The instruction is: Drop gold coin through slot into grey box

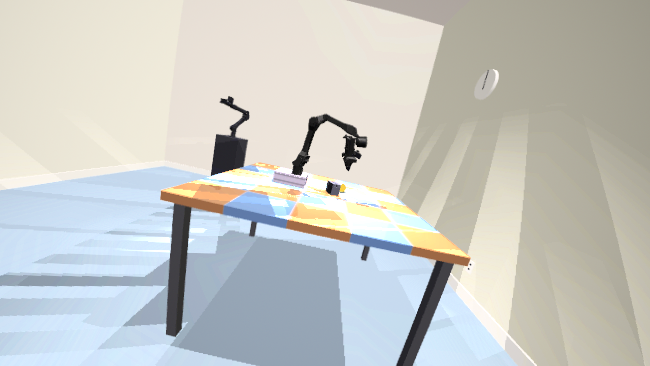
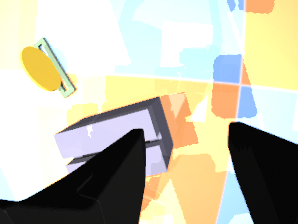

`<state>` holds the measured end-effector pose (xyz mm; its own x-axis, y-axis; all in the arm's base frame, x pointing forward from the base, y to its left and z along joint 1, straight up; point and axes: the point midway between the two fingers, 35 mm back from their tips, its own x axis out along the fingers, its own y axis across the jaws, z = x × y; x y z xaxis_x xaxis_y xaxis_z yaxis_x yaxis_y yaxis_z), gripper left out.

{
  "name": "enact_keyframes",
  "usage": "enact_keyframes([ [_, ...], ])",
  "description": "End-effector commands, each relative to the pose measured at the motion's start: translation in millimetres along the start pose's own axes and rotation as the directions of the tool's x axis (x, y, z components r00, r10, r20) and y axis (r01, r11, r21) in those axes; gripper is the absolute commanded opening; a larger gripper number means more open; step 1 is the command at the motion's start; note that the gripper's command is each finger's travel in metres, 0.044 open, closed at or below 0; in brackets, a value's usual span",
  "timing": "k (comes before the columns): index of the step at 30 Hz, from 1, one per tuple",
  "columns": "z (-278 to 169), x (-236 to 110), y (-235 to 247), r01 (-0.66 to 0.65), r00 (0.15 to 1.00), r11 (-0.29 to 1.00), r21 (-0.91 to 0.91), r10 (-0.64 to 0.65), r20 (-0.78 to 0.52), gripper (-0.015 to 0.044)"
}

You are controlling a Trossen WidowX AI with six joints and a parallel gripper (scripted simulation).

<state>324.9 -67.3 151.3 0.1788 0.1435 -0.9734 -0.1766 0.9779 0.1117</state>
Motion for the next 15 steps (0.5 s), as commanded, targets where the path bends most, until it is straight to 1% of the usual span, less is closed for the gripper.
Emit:
enact_keyframes([
  [1, 20.0, 29.4, 53.7, 0.003, 0.997, 0.985, -0.170, -0.016, -0.079, 0.0161],
  [5, 26.9, 54.6, 105.2, 0.005, 0.989, 0.943, -0.332, -0.053, -0.136, 0.0161],
  [9, 24.4, 76.5, 154.7, 0.007, 0.980, 0.877, -0.480, -0.102, -0.172, 0.0161],
  [11, 23.2, 79.9, 162.9, 0.007, 0.978, 0.864, -0.503, -0.111, -0.176, 0.0161],
  [15, 25.4, 80.4, 164.0, 0.007, 0.978, 0.864, -0.503, -0.111, -0.176, 0.0161],
])
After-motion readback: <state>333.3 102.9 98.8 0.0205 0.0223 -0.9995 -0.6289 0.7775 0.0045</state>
